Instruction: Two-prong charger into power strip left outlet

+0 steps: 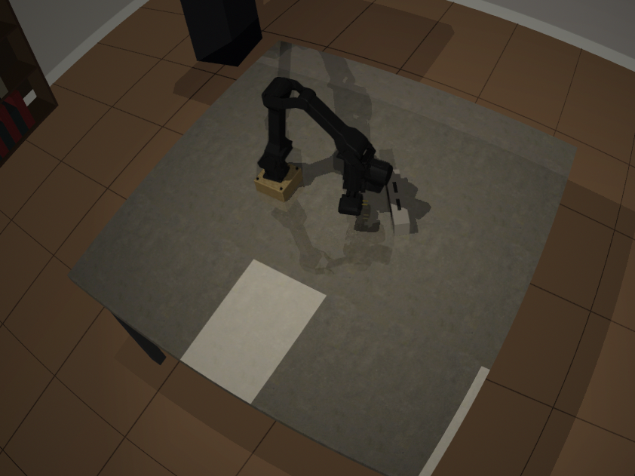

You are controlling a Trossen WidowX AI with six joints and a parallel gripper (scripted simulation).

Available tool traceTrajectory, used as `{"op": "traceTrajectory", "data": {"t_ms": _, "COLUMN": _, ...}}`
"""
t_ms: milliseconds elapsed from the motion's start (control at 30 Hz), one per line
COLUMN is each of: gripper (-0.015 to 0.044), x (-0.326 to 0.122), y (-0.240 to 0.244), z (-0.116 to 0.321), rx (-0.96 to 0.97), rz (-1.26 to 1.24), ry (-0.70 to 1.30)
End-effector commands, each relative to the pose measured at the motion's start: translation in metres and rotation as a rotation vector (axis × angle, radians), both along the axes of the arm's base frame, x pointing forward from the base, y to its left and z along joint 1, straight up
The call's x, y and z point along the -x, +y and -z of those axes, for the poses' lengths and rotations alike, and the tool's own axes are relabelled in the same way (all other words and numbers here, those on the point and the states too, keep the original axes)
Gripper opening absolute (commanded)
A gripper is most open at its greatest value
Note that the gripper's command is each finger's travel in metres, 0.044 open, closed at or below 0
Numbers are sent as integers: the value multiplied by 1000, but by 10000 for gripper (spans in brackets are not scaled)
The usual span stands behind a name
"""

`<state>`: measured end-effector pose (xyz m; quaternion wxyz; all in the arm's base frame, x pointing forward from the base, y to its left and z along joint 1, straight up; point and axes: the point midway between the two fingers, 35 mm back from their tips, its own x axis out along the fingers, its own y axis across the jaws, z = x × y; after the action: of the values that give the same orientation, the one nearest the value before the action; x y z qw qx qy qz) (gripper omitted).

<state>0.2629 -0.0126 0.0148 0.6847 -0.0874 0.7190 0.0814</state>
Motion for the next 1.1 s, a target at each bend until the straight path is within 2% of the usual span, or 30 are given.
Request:
{"op": "traceTrajectory", "data": {"t_ms": 0, "gripper": 0, "x": 2, "y": 8, "z": 3, "rx": 7, "rz": -109, "ry": 1}}
{"op": "traceTrajectory", "data": {"t_ms": 167, "gripper": 0, "x": 5, "y": 16, "z": 6, "rx": 8, "rz": -219, "ry": 3}}
{"op": "traceTrajectory", "data": {"t_ms": 1067, "gripper": 0, "x": -22, "y": 32, "z": 5, "rx": 8, "rz": -239, "ry": 2}}
